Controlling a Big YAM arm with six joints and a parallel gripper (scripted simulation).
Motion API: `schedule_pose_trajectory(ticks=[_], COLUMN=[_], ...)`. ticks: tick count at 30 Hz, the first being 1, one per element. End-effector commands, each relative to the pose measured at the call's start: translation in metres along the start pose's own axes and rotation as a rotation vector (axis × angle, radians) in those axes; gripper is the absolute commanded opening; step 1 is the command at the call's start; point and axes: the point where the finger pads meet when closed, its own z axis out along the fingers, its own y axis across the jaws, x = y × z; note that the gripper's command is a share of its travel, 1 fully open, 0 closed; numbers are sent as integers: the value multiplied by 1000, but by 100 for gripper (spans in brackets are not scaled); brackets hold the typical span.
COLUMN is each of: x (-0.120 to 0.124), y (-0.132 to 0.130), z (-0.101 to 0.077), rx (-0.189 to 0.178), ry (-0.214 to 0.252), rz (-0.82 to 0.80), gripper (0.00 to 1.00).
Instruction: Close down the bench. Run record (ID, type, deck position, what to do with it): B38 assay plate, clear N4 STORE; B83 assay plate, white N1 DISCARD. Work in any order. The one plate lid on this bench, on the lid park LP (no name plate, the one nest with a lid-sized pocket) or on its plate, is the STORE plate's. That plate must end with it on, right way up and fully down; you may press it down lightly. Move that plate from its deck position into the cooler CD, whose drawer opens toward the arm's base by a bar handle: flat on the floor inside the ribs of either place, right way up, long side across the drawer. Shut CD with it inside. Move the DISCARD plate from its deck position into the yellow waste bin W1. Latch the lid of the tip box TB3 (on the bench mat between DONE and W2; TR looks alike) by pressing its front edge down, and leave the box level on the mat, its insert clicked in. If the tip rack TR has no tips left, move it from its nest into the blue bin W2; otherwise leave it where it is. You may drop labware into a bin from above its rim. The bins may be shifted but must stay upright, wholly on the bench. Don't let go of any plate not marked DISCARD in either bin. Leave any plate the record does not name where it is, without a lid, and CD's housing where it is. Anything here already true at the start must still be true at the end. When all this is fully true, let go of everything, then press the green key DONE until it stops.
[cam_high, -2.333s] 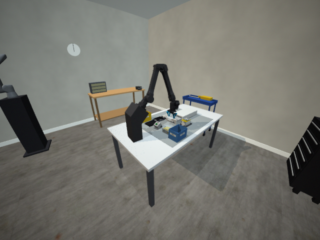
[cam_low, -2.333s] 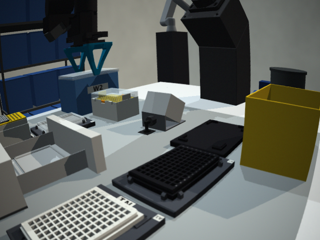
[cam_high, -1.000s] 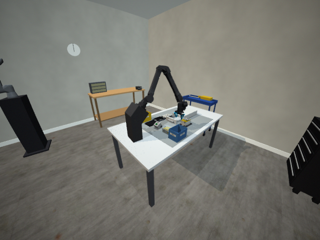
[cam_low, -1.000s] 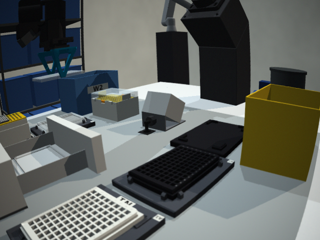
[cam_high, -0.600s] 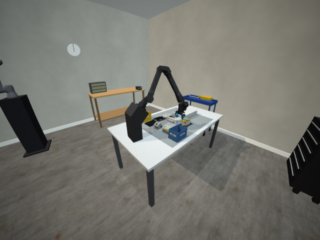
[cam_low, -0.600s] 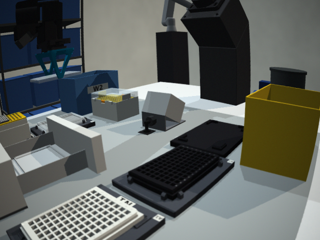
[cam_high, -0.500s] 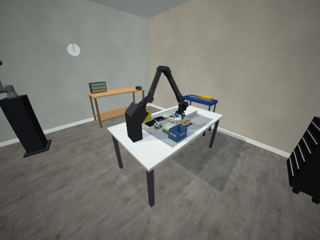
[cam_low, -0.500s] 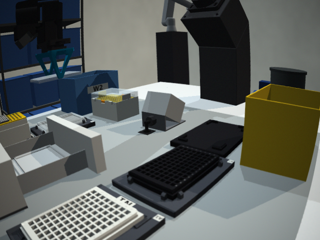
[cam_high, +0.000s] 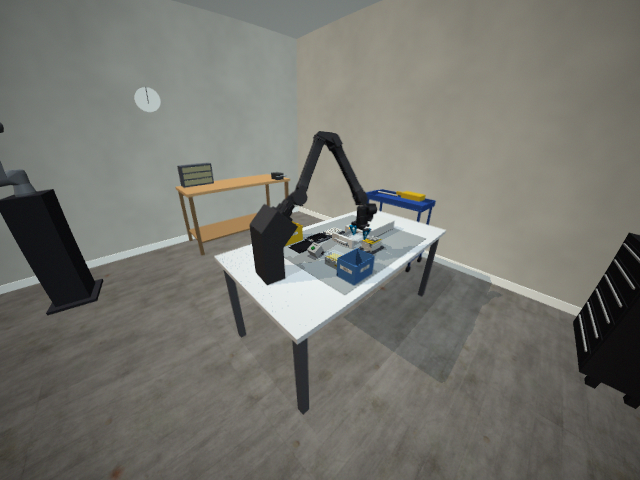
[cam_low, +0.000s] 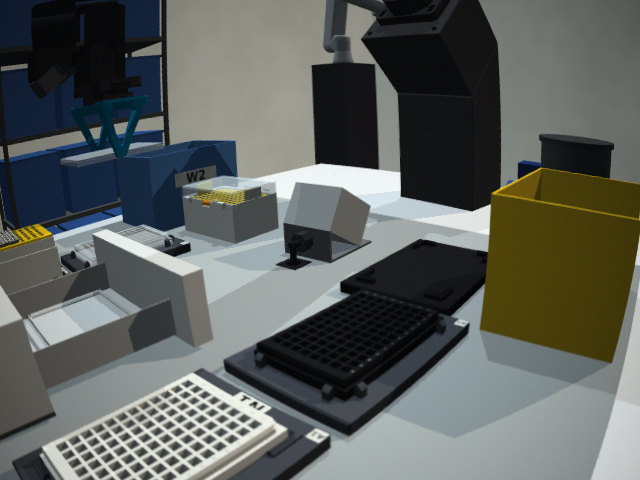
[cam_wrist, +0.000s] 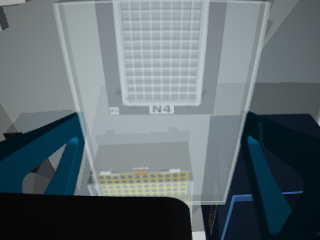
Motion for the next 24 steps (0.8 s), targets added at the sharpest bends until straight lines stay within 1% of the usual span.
schedule_pose_trajectory(ticks=[1,24], x=[-8,-8], y=[-2,1], z=[2,3], rx=[-1,-4], ry=[-8,-8], rz=[-10,-10], gripper=[0,0])
